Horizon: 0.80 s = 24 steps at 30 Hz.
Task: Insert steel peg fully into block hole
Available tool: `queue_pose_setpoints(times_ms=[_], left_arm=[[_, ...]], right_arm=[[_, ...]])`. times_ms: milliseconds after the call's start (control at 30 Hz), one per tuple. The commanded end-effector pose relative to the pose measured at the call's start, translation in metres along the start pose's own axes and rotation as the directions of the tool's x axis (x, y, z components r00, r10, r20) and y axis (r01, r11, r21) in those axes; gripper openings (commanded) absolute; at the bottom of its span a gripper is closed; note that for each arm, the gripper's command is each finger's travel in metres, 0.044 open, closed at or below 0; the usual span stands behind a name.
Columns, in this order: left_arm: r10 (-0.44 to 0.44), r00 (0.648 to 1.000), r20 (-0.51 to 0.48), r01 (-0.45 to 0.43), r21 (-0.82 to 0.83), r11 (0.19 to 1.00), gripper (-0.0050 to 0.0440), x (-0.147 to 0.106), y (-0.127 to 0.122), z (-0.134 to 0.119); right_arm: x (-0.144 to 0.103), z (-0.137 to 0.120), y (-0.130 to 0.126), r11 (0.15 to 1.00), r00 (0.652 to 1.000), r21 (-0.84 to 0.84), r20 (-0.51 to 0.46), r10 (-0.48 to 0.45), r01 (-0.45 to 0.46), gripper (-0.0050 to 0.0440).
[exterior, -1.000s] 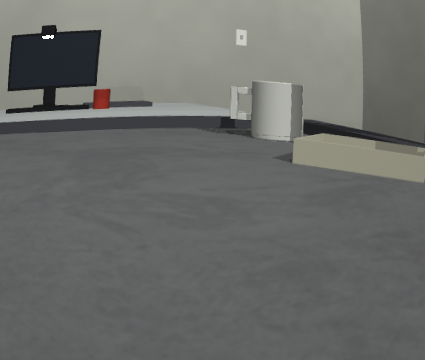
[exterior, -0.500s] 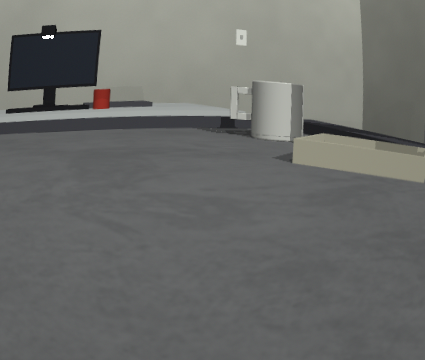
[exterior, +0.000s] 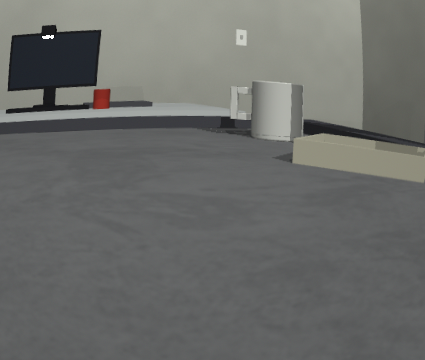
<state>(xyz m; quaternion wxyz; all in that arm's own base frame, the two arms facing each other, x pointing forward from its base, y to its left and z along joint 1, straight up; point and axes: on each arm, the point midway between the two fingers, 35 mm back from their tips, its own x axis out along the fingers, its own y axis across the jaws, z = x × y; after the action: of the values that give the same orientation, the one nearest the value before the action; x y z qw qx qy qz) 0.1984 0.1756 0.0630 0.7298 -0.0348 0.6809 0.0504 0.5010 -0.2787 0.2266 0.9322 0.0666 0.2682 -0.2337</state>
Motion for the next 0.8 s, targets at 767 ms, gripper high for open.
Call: queue_pose_setpoints(times_ms=[767], left_arm=[[0.163,0.964,0.211,-0.036,-0.503,0.864,0.044,-0.032,-0.019,-0.011]], right_arm=[[-0.226,0.009,0.138,0.948,0.853,-0.167,0.416,0.315,-0.269,0.02]])
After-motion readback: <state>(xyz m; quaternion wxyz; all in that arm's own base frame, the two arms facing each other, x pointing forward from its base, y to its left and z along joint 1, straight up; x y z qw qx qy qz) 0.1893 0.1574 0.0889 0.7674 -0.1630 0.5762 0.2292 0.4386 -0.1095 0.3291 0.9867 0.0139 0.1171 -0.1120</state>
